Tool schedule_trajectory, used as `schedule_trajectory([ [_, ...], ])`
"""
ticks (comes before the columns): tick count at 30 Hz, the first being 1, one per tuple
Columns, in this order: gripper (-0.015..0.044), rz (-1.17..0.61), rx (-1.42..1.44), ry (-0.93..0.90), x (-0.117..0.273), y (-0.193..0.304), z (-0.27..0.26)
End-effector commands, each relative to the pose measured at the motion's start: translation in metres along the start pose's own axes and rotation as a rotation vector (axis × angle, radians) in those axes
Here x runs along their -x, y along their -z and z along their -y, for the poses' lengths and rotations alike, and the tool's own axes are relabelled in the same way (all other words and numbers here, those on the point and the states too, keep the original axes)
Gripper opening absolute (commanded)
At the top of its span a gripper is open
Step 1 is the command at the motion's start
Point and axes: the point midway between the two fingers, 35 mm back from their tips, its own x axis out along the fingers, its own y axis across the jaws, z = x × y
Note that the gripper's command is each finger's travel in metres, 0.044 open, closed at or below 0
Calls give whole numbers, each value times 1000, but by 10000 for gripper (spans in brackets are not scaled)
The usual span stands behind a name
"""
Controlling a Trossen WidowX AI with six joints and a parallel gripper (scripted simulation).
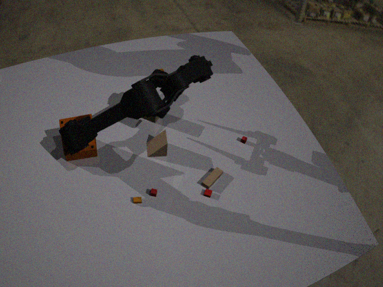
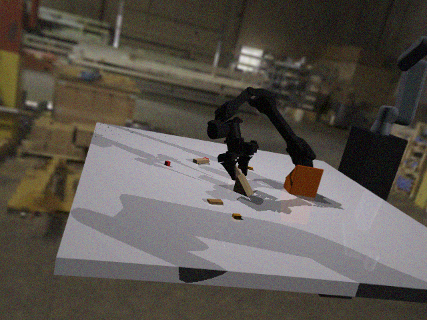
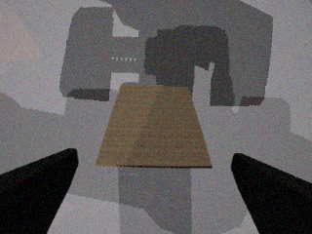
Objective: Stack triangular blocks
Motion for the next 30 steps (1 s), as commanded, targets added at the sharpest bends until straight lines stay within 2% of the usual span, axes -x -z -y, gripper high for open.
schedule_trajectory([
  [1, 440, -3, 5, -1, -6, 0, 0],
  [26, 440, -5, 10, -1, -44, -3, -3],
  [30, 335, -5, 10, -1, -44, -3, -3],
])
